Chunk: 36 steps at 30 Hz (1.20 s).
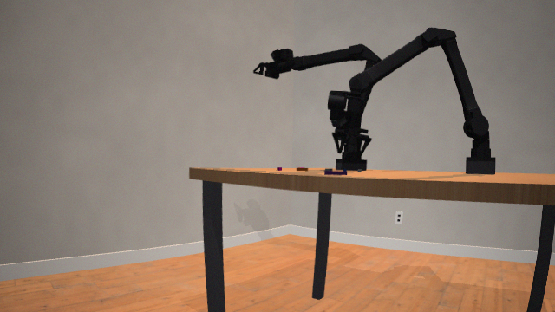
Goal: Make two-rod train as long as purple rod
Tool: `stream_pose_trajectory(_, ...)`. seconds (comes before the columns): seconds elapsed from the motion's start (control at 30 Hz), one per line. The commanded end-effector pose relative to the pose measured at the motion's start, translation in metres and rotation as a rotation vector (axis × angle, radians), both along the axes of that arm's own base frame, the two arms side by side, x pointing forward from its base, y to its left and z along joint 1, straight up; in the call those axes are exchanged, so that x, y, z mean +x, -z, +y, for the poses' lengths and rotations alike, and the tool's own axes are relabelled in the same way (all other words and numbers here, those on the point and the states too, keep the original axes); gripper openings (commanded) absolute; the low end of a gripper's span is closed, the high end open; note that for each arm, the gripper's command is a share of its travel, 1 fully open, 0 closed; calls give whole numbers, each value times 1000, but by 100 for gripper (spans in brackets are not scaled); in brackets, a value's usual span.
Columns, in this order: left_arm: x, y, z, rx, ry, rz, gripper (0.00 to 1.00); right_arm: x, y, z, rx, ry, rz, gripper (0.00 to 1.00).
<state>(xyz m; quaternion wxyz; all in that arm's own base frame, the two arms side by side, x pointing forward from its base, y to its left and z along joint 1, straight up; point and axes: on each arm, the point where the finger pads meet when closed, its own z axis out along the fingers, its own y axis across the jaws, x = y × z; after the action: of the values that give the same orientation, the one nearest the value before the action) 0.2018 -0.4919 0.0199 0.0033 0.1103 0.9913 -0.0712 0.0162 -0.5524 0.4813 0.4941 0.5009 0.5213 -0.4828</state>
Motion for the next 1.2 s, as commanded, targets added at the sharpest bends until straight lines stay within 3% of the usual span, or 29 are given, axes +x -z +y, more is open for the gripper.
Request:
stream_pose_trajectory(0.0,-2,-22,-17,56,-144,4,100,-7,-19,8,-45,14,-9,100)
stream_pose_trajectory(0.13,-5,-24,-10,113,-197,-5,100,-7,-19,8,-45,14,-9,100)
stream_pose_trajectory(0.23,-4,-40,-12,88,-203,-14,100,-7,-19,8,-45,14,-9,100)
stream_pose_trajectory(1.17,0,-38,-11,89,-211,-12,100,-7,-19,8,-45,14,-9,100)
